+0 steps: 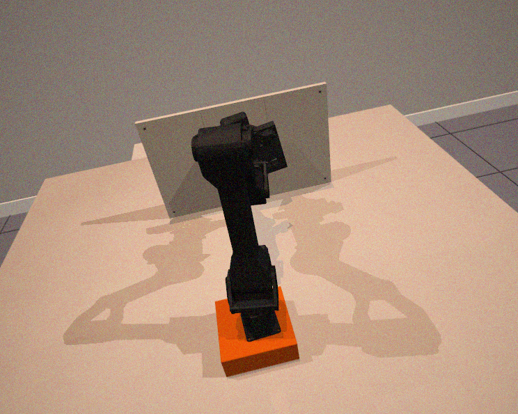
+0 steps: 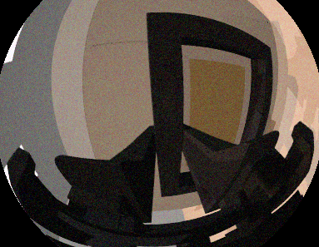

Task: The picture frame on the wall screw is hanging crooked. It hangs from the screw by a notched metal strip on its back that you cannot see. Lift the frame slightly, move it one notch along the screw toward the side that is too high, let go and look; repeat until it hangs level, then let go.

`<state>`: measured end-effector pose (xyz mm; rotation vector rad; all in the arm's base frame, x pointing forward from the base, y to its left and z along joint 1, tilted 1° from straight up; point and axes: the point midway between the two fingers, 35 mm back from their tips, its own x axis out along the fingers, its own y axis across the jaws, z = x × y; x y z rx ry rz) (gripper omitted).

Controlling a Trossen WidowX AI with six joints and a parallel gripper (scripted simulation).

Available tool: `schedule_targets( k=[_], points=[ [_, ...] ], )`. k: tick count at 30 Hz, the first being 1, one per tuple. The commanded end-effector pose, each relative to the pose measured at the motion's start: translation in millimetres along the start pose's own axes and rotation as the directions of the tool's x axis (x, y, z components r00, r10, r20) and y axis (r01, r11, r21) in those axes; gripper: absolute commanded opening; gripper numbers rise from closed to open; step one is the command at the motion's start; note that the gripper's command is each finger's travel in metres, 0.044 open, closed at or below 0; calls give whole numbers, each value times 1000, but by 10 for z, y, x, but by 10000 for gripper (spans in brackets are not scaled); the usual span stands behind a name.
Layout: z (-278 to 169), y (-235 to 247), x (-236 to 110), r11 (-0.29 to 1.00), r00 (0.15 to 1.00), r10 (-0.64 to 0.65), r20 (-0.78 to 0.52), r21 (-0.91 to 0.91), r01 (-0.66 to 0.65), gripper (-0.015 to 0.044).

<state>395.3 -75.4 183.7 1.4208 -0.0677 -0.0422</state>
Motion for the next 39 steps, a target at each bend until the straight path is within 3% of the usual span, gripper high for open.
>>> schedule_targets(
  k=[1, 39],
  points=[
    [-1, 32, 1, 1000, 1000, 17, -4, -5, -17, 0],
    [9, -54, 4, 997, 1000, 0, -1, 73, 0, 0]
  ],
)
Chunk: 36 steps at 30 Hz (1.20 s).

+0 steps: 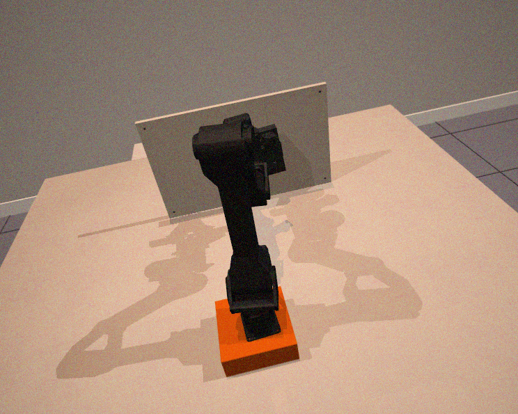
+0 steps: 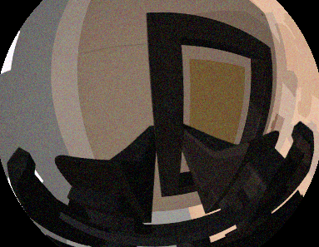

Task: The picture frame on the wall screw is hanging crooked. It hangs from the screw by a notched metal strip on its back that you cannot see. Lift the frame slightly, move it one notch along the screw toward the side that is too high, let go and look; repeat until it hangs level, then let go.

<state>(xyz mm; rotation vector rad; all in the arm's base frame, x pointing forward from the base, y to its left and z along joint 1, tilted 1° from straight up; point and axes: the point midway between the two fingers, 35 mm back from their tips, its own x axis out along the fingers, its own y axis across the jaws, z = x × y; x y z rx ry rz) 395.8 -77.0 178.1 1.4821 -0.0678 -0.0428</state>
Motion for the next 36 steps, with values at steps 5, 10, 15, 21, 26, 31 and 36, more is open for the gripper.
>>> schedule_targets(
  k=[5, 10, 15, 21, 26, 31, 36],
  points=[
    [2, 1, -1, 999, 1000, 3, -2, 43, -3, 0],
    [3, 0, -1, 998, 1000, 3, -2, 67, -3, 0],
    [4, -2, -1, 996, 1000, 3, -3, 90, -2, 0],
    [3, -5, 0, 997, 1000, 0, -2, 77, 0, 158],
    [3, -5, 0, 997, 1000, 0, -2, 77, 0, 260],
    [23, 13, -167, 999, 1000, 2, -2, 54, -2, 260],
    [34, -10, -738, 1000, 1000, 8, -5, -27, -8, 260]
  ],
)
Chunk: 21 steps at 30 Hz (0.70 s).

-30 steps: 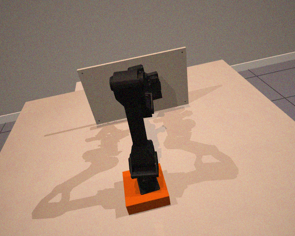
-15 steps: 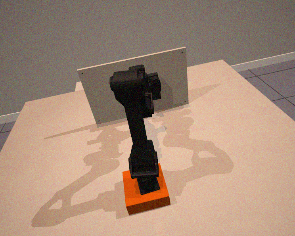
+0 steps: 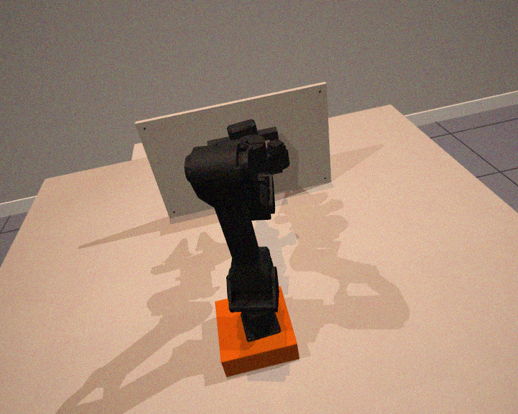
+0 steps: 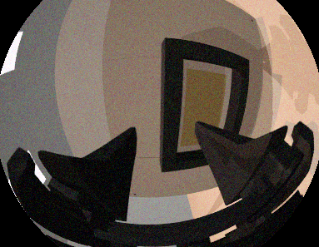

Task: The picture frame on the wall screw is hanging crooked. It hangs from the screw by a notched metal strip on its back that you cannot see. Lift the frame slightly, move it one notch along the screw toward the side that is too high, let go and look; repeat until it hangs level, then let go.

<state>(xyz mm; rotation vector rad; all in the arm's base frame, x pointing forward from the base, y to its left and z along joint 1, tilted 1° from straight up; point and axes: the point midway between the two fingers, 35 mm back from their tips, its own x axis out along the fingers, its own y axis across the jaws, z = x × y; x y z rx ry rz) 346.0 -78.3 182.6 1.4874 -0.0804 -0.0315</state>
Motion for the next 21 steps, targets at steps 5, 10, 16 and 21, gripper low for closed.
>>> schedule_targets(
  k=[5, 10, 16, 21],
  points=[
    [-43, -112, -508, 997, 1000, -5, -7, -72, 4, 260],
    [39, 51, -561, 998, 1000, -1, -1, -60, 1, 260],
    [81, 218, -839, 998, 1000, -5, -3, -66, 4, 260],
    [55, 300, -1092, 998, 1000, -8, -5, -69, 7, 260]
  ],
)
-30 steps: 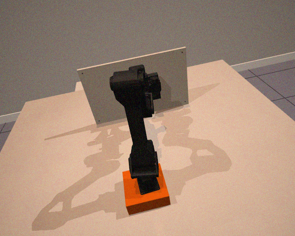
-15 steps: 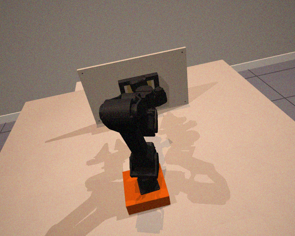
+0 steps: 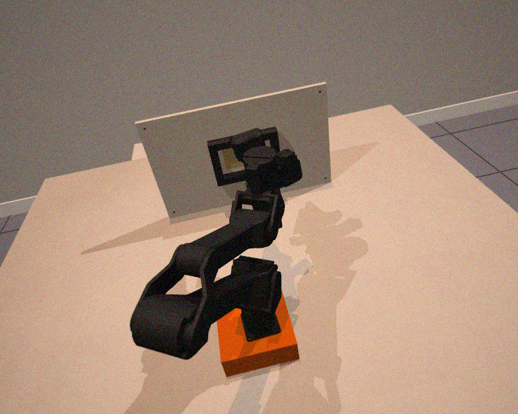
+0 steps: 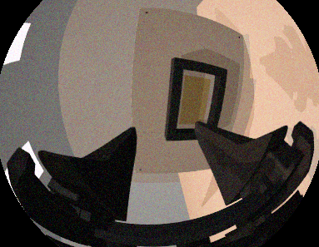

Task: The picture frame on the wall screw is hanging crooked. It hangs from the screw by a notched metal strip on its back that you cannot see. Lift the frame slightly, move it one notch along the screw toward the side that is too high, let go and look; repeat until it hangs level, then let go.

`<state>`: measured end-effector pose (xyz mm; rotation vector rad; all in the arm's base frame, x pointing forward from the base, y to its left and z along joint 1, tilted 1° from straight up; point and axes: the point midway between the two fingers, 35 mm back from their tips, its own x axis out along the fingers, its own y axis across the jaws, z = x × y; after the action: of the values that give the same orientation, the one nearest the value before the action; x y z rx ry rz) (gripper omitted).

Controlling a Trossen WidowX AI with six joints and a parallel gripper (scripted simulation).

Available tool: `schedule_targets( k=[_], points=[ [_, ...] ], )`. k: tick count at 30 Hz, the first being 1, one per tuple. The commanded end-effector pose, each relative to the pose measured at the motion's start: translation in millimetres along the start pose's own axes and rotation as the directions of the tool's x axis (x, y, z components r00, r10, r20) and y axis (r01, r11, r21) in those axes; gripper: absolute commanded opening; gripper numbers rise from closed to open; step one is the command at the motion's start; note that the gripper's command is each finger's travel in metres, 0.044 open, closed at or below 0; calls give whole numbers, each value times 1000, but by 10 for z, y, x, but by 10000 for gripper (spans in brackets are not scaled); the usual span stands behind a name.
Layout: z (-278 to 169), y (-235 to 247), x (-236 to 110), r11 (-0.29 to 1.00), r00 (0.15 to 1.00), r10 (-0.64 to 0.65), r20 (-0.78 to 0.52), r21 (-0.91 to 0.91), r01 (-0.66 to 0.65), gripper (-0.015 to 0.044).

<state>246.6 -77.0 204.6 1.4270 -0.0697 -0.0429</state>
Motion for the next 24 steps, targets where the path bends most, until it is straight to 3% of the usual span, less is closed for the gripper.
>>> schedule_targets(
  k=[1, 8, 24],
  points=[
    [-29, 61, -158, 1000, 1000, 4, -5, -9, -4, 260],
    [-143, 69, -466, 1000, 1000, 0, -8, -12, 0, 260],
    [-147, 69, -473, 1000, 1000, 0, -8, -13, 0, 260]
  ],
)
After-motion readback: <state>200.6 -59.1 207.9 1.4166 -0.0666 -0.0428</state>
